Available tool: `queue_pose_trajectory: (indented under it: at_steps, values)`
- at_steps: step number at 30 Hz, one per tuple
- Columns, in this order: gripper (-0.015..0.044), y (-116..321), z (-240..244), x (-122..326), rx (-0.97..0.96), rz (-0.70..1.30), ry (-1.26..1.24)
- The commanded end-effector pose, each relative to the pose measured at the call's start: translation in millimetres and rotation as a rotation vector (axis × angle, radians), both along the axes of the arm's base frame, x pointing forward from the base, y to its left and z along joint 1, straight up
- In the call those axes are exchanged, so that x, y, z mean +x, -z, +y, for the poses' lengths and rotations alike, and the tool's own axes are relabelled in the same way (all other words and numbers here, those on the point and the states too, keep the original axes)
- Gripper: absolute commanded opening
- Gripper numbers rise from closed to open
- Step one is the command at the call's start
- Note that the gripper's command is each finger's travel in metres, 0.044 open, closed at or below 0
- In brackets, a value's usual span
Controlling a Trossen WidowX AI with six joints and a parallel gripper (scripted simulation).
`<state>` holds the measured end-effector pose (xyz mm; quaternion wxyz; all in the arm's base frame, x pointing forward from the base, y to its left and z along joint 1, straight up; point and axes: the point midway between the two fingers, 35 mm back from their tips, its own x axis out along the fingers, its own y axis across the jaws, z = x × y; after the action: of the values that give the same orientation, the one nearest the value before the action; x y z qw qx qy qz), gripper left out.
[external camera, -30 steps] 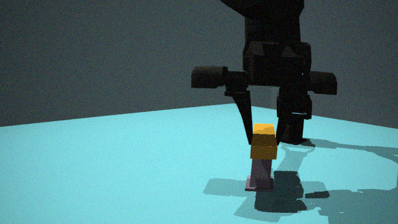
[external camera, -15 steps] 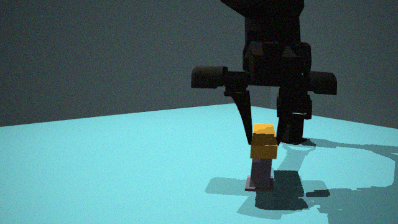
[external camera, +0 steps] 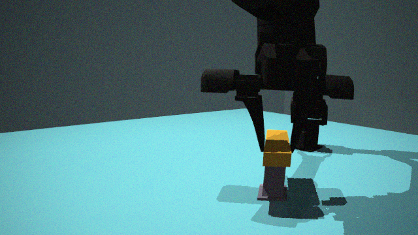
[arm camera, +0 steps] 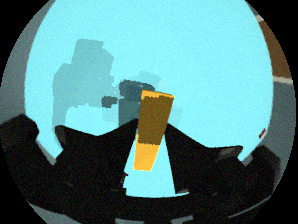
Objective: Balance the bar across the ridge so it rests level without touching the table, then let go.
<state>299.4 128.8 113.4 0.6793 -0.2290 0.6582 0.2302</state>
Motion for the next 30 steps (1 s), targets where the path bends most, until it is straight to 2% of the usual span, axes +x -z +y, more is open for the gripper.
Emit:
queue_pose_trajectory:
  at_steps: [1,18,27,28,30]
  values:
    - [0.0172,0.1,0.0,0.0,0.000,0.000,0.000]
    - [0.0185,0.1,0.0,0.0,0.000,0.000,0.000]
    - [0.0421,0.1,0.0,0.0,0.000,0.000,0.000]
    - [0.0440,0.1,0.0,0.0,0.000,0.000,0.000]
    - [0.0440,0.1,0.0,0.0,0.000,0.000,0.000]
